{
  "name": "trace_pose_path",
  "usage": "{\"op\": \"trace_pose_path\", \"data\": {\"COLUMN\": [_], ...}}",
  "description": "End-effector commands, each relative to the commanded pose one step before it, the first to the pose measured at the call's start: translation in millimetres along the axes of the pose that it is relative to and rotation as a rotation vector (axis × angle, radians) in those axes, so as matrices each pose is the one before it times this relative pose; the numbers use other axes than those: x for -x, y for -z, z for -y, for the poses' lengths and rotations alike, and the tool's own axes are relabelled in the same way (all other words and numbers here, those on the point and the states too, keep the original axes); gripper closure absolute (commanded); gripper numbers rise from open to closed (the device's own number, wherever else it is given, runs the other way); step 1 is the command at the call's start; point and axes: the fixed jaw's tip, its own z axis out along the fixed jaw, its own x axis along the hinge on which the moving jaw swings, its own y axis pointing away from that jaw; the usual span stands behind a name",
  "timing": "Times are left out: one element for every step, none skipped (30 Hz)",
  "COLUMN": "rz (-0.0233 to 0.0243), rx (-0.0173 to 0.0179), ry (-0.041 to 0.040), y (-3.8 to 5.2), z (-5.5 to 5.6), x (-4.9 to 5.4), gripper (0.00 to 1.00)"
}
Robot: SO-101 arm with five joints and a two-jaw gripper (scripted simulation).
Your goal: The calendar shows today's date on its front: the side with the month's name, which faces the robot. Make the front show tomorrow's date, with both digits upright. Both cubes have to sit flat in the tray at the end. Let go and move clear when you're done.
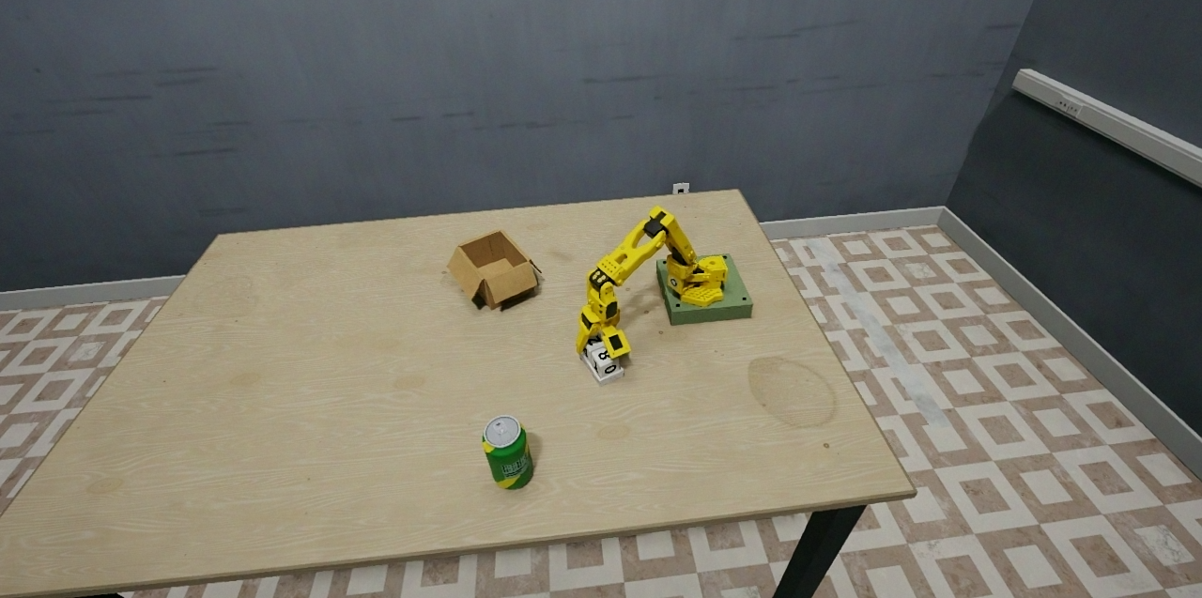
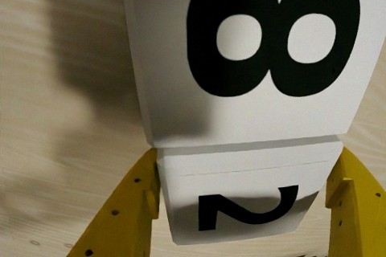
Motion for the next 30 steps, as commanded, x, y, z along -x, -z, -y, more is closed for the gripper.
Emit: {"op": "trace_pose_path", "data": {"rz": [-0.00097, 0.00000, 0.00000, 0.00000, 0.00000, 0.00000, 0.00000, 0.00000, 0.00000, 0.00000, 0.00001, 0.00000, 0.00000, 0.00000, -0.00003, 0.00000, 0.00000, 0.00000, 0.00000, 0.00000, 0.00000, 0.00000, 0.00000, 0.00000, 0.00000, 0.00000, 0.00000, 0.00000, 0.00000, 0.00000], "rx": [0.01618, 0.00000, 0.00000, 0.00000, 0.00000, 0.00000, 0.00000, 0.00000, 0.00000, 0.00000, 0.00000, 0.00000, 0.00000, 0.00000, 0.00000, 0.00000, 0.00000, 0.00000, 0.00000, 0.00000, 0.00000, 0.00000, 0.00000, 0.00000, 0.00000, 0.00000, 0.00000, 0.00000, 0.00000, 0.00000], "ry": [0.00217, 0.00000, 0.00000, 0.00000, 0.00000, 0.00000, 0.00000, 0.00000, 0.00000, 0.00000, -0.00001, 0.00000, 0.00000, 0.00000, 0.00000, 0.00000, 0.00000, 0.00000, 0.00000, 0.00000, 0.00000, 0.00000, 0.00000, 0.00000, 0.00000, 0.00000, 0.00000, 0.00002, 0.00000, 0.00000], "y": [-3.673, 0.000, 0.000, 0.000, 0.000, 0.000, 0.000, 0.000, 0.000, 0.000, 0.017, 0.138, 0.343, 0.614, 0.952, 1.307, 1.680, 2.065, 2.425, 2.767, 3.073, 3.330, 3.539, 3.682, 3.758, 0.000, 0.000, 3.780, 3.716, 3.591], "z": [-3.74, 0.00, 0.00, 0.00, 0.00, 0.00, 0.00, 0.00, 0.00, 0.00, 0.00, 0.02, 0.06, 0.11, 0.15, 0.21, 0.25, 0.28, 0.30, 0.31, 0.28, 0.25, 0.20, 0.13, 0.06, 0.00, 0.00, -0.03, -0.10, -0.17], "x": [1.89, 0.00, 0.00, 0.00, 0.00, 0.00, 0.00, 0.00, 0.00, 0.00, 0.00, 0.00, 0.01, 0.02, 0.03, 0.03, 0.04, 0.04, 0.05, 0.04, 0.04, 0.04, 0.03, 0.02, 0.01, 0.00, 0.00, 0.00, -0.02, -0.03], "gripper": [0.65, 0.65, 0.65, 0.65, 0.64, 0.64, 0.64, 0.64, 0.64, 0.64, 0.64, 0.64, 0.64, 0.64, 0.64, 0.64, 0.64, 0.64, 0.64, 0.64, 0.64, 0.64, 0.64, 0.64, 0.64, 0.64, 0.64, 0.64, 0.64, 0.64]}}
